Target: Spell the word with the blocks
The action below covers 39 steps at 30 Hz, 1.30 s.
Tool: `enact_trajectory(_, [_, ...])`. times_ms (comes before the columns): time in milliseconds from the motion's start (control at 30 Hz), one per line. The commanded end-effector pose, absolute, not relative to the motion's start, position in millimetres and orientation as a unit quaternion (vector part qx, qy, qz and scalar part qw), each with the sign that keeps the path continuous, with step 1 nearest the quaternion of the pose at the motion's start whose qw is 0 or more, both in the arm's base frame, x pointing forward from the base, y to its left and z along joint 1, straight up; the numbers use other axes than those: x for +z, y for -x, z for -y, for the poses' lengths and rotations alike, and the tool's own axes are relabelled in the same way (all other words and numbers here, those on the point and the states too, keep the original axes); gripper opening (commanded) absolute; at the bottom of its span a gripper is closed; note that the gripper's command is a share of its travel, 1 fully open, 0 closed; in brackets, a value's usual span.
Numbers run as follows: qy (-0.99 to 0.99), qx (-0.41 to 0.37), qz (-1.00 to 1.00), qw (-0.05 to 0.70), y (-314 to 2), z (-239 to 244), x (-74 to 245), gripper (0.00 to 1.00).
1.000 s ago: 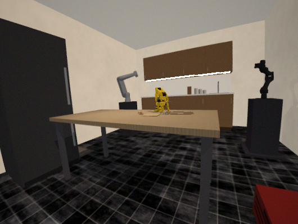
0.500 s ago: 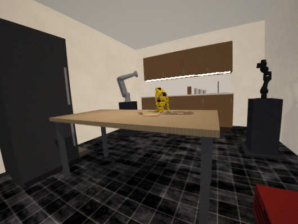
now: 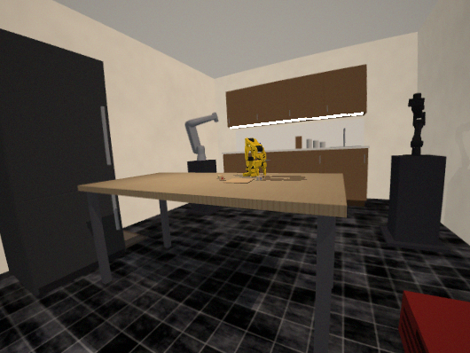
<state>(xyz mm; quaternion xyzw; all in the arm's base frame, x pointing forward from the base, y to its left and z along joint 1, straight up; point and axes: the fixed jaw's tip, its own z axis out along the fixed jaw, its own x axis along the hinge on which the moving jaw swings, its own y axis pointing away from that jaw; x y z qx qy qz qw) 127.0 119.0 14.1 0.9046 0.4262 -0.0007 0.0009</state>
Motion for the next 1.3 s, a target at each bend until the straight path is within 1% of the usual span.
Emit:
enact_trajectory(0, [-0.904,0.023,-0.426,-0.009,-130.2,-126.1,21.2,0.18])
enact_trajectory(400, [-0.904,0.023,-0.426,-0.01,-128.0,-127.9,21.2,0.13])
enact_trajectory(767, [-0.904,0.023,-0.426,-0.01,-127.7,-128.2,21.2,0.13])
enact_trajectory(867, [-0.904,0.023,-0.426,-0.01,-127.7,-128.2,21.2,0.1])
enact_trajectory(1067, [-0.904,0.023,-0.426,-0.01,-127.7,-128.2,21.2,0.02])
enact_trajectory(1267, [-0.904,0.023,-0.426,-0.01,-127.7,-128.2,21.2,0.0])
